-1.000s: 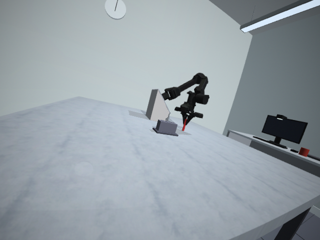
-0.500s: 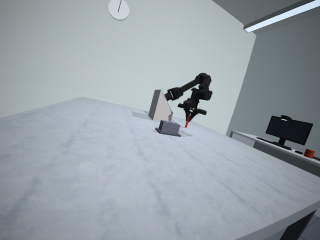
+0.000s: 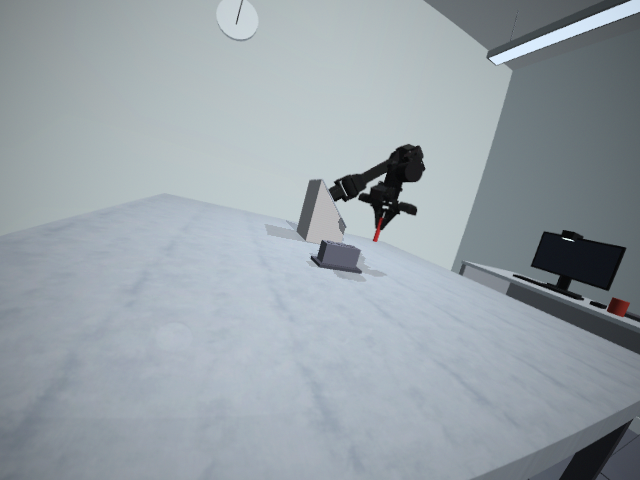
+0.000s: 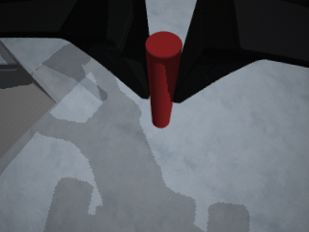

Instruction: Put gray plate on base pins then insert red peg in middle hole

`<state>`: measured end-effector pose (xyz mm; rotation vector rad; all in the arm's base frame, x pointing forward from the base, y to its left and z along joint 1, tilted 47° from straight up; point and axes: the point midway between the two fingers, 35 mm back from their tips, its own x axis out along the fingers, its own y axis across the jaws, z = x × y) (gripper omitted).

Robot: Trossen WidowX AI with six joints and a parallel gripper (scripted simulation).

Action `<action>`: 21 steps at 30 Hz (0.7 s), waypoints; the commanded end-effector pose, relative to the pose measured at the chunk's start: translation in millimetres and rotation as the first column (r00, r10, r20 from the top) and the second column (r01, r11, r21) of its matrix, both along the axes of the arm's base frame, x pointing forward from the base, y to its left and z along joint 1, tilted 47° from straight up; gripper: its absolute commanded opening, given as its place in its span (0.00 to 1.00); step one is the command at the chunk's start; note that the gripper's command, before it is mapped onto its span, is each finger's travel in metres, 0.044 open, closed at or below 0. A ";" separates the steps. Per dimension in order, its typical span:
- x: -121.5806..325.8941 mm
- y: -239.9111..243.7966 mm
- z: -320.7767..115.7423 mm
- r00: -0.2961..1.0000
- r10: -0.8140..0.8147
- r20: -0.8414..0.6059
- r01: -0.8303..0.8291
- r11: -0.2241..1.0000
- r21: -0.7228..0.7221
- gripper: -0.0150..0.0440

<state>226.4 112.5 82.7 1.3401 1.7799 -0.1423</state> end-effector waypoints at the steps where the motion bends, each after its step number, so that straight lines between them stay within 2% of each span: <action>1: 0.4 -0.2 -0.1 1.000 0.000 0.000 0.000 1.000 0.000 0.25; 21: 47.1 -23.1 -18.3 1.000 0.002 0.007 -0.002 1.000 -0.006 0.25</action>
